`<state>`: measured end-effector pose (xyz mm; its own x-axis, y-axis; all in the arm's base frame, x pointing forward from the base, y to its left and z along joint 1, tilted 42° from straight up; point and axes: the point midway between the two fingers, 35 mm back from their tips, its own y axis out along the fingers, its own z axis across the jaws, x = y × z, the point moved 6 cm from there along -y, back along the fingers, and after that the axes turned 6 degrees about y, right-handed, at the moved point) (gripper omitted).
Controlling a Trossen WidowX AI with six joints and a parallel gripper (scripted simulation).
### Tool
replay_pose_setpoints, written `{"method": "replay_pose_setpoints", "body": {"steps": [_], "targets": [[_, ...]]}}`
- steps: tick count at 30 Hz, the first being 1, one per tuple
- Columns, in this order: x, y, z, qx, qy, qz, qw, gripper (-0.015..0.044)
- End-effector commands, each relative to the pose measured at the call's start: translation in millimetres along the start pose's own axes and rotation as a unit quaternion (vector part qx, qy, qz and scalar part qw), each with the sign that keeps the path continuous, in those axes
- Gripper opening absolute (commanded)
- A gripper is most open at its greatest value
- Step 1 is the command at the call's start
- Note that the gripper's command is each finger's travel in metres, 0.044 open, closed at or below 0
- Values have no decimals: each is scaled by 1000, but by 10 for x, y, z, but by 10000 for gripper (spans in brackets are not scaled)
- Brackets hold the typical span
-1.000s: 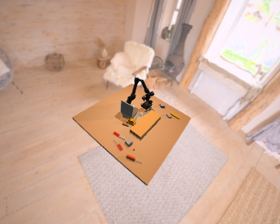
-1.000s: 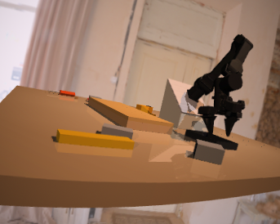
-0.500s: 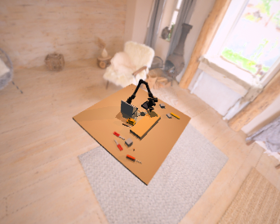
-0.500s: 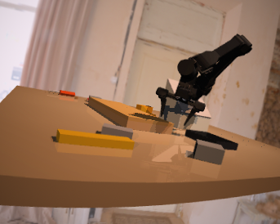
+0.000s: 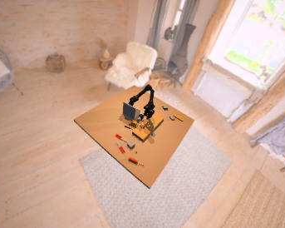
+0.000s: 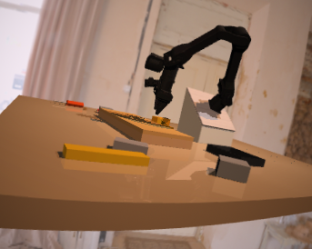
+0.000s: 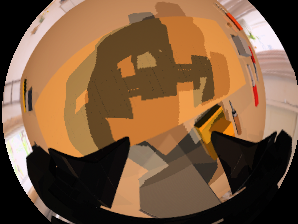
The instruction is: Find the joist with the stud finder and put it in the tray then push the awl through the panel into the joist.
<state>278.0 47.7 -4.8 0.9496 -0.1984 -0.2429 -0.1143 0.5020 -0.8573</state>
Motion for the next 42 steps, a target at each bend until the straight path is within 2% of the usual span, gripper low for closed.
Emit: {"method": "replay_pose_setpoints", "body": {"steps": [1, 8, 10, 25, 42], "targets": [[44, 6, -542, 4, 150, 27, 988, 440], [-189, 106, -1472, 41, 419, 99, 902, 440], [-265, 135, -1610, 51, 463, 114, 878, 440], [-221, 149, -1581, 52, 468, 116, 875, 440], [-242, 421, -1539, 53, 468, 116, 875, 440]]}}
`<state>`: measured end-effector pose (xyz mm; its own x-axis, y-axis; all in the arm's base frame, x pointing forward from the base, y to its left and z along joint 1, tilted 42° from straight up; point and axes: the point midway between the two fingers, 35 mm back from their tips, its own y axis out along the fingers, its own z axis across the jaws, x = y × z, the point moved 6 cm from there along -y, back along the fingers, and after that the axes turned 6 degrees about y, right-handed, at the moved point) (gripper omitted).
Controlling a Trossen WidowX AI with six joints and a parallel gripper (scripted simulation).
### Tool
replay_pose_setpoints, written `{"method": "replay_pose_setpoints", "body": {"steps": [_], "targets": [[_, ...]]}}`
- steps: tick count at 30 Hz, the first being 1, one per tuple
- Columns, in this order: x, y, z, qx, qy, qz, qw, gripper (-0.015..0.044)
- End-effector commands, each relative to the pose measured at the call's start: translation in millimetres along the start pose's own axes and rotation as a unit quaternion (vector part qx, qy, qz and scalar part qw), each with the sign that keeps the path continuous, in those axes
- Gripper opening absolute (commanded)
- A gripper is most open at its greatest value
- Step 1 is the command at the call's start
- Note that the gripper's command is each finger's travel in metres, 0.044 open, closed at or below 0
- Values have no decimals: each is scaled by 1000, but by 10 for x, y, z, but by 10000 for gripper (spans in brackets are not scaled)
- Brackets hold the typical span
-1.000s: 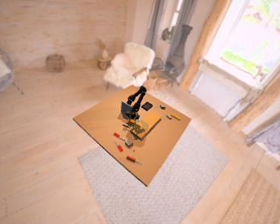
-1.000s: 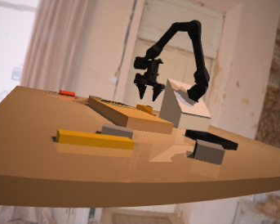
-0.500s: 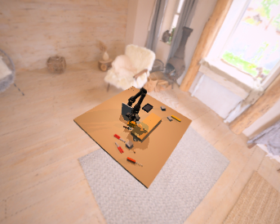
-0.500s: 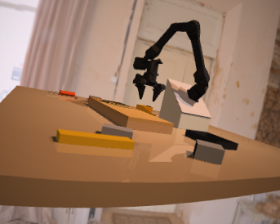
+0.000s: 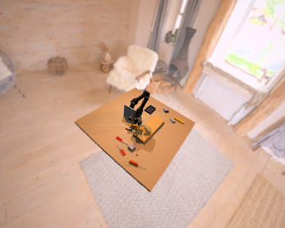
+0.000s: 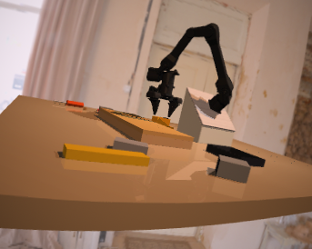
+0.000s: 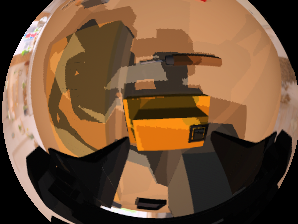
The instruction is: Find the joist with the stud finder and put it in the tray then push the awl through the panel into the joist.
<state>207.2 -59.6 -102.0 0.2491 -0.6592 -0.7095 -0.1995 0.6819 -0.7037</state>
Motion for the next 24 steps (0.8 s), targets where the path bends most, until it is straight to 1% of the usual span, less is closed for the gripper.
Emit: {"method": "replay_pose_setpoints", "body": {"steps": [1, 15, 24], "targets": [[-8, 66, -7, 1, 2, 2, 1000, 440], [-5, 269, -15, 1, 2, 3, 1000, 440], [-5, 269, -15, 1, 2, 3, 1000, 380]]}}
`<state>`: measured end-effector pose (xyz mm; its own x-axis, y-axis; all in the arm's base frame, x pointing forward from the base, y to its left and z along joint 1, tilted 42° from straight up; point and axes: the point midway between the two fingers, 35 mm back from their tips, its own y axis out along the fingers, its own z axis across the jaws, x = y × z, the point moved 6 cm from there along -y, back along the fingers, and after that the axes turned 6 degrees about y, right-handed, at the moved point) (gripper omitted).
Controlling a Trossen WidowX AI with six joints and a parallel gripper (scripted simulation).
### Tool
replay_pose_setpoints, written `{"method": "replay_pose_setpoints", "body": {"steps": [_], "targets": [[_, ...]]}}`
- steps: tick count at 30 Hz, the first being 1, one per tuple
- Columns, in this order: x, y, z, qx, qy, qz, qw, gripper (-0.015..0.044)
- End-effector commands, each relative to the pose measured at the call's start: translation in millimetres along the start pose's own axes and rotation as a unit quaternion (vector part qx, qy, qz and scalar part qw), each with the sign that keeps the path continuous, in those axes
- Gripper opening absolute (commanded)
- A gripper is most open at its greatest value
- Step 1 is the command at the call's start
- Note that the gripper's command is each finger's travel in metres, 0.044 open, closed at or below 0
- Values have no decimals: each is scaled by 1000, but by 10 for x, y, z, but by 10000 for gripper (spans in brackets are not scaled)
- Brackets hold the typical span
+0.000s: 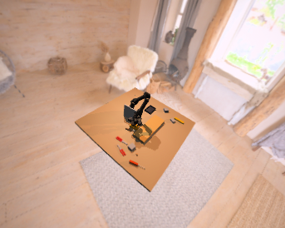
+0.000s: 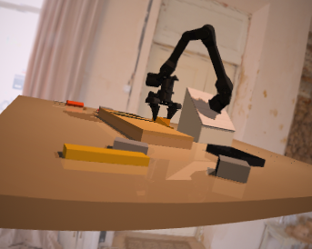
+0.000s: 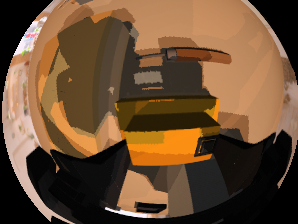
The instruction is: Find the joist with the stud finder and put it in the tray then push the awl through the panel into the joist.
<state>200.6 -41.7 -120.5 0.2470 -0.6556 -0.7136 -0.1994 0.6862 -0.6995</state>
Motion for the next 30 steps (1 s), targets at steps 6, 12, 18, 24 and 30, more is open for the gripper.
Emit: {"method": "replay_pose_setpoints", "body": {"steps": [6, 12, 18, 24, 30], "targets": [[-1, 3, -2, 0, 1, 0, 1000, 340], [-1, -67, 3, 0, 1, 0, 1000, 183], [-3, -195, 9, 0, 2, -1, 1000, 25], [-9, -325, 10, 0, 2, -1, 1000, 0], [-20, -458, 5, 0, 2, -1, 1000, 0]]}}
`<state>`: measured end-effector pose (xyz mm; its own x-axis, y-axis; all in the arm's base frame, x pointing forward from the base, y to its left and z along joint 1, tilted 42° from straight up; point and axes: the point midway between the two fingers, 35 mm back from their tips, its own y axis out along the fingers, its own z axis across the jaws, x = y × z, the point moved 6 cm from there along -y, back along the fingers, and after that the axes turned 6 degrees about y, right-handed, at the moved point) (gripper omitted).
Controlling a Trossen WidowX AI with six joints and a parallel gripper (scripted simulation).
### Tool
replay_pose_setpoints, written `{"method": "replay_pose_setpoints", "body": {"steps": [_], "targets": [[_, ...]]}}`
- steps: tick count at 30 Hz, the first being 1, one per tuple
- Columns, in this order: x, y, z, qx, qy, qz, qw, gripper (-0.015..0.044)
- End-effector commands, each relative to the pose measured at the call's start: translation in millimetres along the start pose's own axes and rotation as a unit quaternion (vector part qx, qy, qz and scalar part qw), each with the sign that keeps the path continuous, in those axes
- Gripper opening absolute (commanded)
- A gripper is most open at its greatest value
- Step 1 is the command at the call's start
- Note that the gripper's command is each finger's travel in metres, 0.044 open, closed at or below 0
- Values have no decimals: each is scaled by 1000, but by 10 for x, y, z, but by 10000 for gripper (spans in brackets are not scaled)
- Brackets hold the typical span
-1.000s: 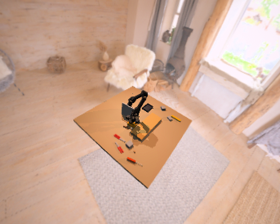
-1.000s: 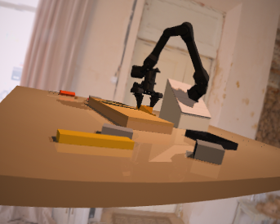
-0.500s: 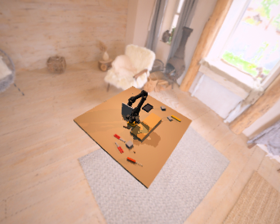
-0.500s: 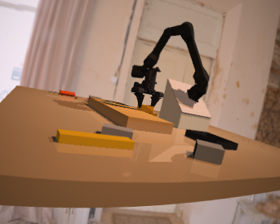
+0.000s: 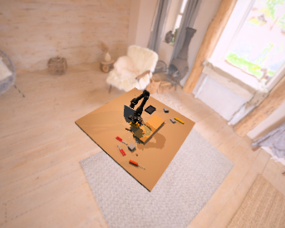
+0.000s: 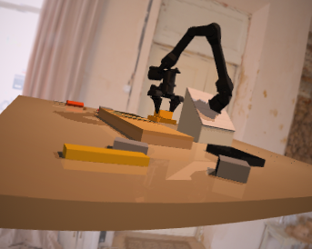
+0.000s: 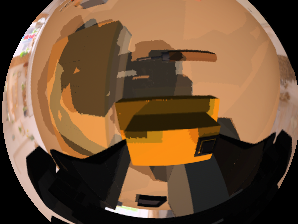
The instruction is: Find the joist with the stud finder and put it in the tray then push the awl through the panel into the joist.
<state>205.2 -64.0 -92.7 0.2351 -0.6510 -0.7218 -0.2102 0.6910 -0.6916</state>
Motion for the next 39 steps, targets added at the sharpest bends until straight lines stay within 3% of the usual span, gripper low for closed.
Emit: {"method": "replay_pose_setpoints", "body": {"steps": [1, 10, 21, 39], "targets": [[16, -124, 18, 4, -3, -7, 1000, 0], [0, -245, 7, 4, -3, -7, 1000, 0], [-359, -35, 201, 4, -4, -5, 1000, 0], [-333, 248, 227, 1, -5, -3, 1000, 0]]}}
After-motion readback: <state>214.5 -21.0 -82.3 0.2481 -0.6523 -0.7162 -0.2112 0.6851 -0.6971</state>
